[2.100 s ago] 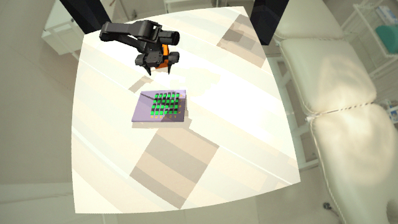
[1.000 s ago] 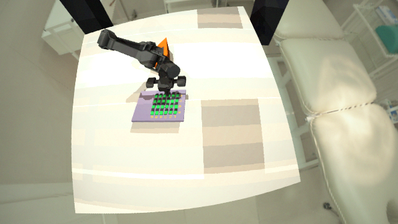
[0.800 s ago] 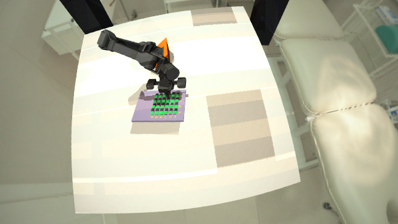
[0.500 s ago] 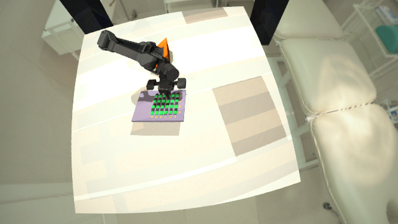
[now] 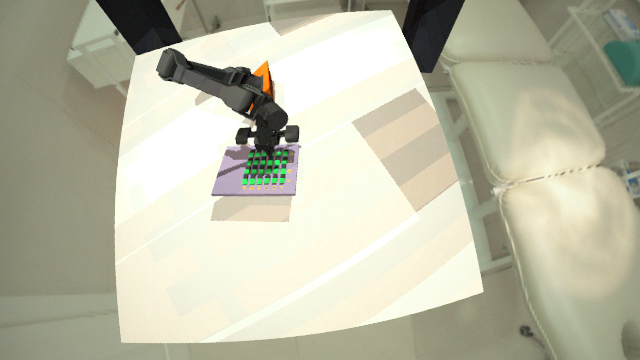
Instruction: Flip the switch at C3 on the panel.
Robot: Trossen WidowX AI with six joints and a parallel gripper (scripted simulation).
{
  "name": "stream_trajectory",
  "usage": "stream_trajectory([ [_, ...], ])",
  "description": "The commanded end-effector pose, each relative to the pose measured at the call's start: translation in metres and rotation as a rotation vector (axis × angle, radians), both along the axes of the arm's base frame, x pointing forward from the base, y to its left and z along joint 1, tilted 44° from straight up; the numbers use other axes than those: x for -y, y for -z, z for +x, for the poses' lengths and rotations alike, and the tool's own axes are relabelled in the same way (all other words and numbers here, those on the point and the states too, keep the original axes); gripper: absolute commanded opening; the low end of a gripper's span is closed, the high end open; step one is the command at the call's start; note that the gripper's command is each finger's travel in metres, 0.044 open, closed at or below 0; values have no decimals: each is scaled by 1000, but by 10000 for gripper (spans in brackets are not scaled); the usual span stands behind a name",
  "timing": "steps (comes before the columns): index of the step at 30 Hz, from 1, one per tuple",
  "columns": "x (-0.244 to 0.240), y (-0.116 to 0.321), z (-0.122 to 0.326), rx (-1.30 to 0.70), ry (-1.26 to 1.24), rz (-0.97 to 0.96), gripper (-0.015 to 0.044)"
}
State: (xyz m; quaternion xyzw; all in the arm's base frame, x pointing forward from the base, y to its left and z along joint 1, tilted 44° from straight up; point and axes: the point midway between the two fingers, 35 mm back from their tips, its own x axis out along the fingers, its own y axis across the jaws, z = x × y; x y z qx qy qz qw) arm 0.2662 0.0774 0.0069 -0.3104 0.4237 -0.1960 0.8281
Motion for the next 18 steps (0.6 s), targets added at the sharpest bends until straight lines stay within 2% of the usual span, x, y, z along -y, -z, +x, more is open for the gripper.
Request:
stream_trajectory([
  [1,1,0,0,0,0,-4,0],
  [18,2,2,2,0,0,-4,0],
])
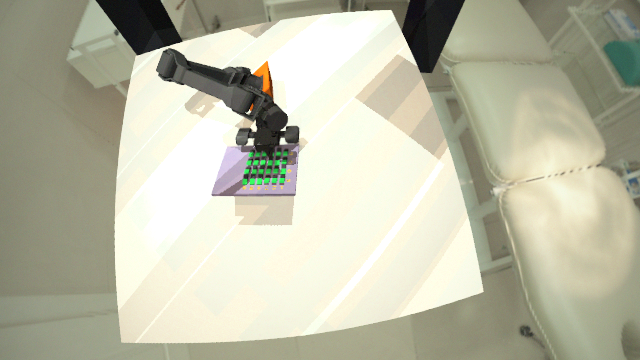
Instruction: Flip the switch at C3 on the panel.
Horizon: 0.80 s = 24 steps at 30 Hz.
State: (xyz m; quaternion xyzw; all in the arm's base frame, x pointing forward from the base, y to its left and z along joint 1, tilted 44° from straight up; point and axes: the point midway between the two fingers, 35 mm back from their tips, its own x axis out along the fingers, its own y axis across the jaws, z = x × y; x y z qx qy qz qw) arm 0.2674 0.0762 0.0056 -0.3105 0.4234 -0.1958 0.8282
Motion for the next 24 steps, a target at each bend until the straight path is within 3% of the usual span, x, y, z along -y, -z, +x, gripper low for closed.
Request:
stream_trajectory([
  [1,1,0,0,-1,1,-4,0],
  [24,3,2,2,-1,1,-4,0],
])
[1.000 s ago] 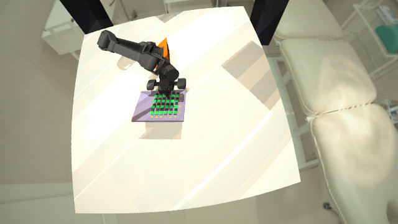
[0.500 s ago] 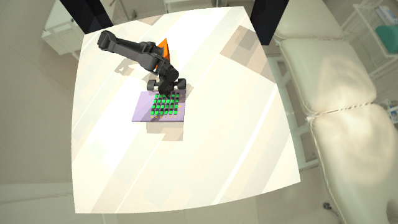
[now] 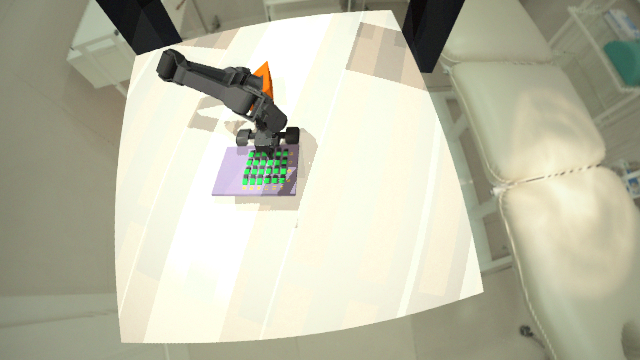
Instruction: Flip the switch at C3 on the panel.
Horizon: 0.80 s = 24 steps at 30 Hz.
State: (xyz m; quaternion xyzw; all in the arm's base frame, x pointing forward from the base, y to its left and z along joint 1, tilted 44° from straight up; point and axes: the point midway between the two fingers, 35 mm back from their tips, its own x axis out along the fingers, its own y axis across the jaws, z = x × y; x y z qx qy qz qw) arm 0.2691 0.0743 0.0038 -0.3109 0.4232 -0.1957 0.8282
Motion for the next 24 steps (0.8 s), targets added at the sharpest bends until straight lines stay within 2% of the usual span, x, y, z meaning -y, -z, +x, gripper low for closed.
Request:
stream_trajectory([
  [1,1,0,0,-1,2,-3,0],
  [7,-5,-3,-3,-5,-1,5,0],
  [14,-38,-38,-34,-23,19,1,0],
  [24,-44,-62,-14,-22,19,0,0],
])
